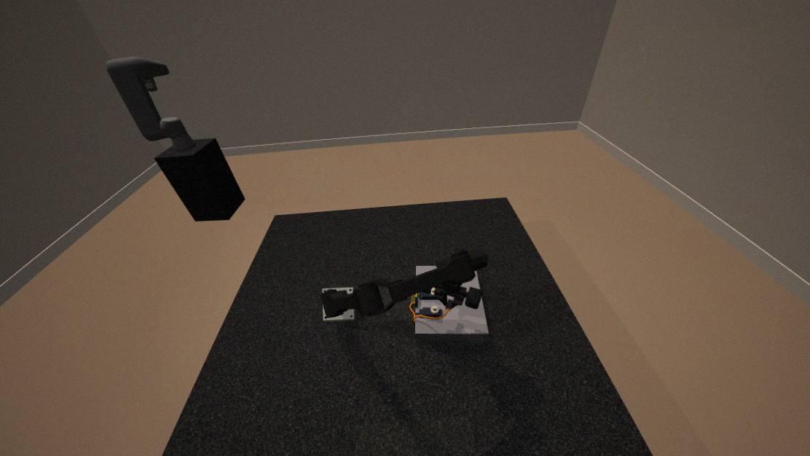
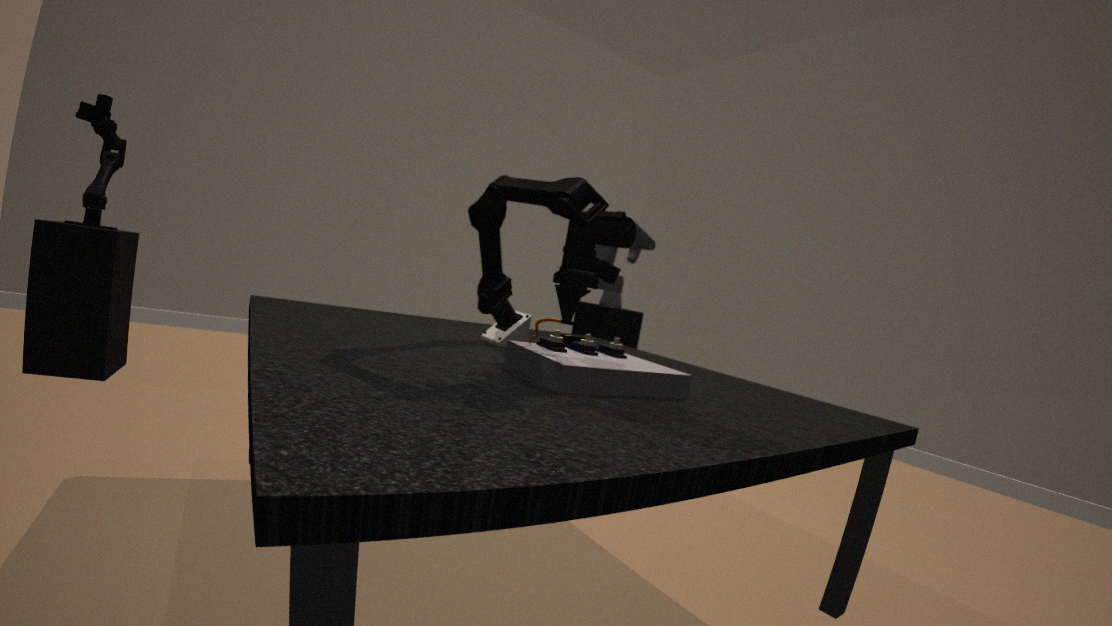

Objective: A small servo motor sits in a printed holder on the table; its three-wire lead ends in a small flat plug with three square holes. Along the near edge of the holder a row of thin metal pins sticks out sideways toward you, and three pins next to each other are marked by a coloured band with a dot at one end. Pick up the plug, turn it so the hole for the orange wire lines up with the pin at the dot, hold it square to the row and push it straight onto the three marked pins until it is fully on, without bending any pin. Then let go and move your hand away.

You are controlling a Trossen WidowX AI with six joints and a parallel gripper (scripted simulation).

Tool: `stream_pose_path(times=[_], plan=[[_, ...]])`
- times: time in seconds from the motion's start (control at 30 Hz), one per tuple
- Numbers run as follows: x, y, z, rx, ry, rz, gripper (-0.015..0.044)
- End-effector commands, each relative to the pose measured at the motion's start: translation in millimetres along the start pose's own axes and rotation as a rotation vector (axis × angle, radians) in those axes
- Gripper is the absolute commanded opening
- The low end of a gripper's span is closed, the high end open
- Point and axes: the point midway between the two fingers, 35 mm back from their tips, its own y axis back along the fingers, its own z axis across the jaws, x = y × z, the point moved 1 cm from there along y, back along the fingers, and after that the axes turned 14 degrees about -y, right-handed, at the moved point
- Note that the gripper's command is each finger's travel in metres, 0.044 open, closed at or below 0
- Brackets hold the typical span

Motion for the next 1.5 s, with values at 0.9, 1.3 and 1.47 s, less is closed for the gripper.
stream_pose_path(times=[0.9,1.3,1.47], plan=[[19,14,133,-0.023,-0.741,-0.012,0.0],[42,6,180,-0.016,-1.038,-0.001,0.0],[53,0,198,-0.009,-1.159,0.003,0.0]])
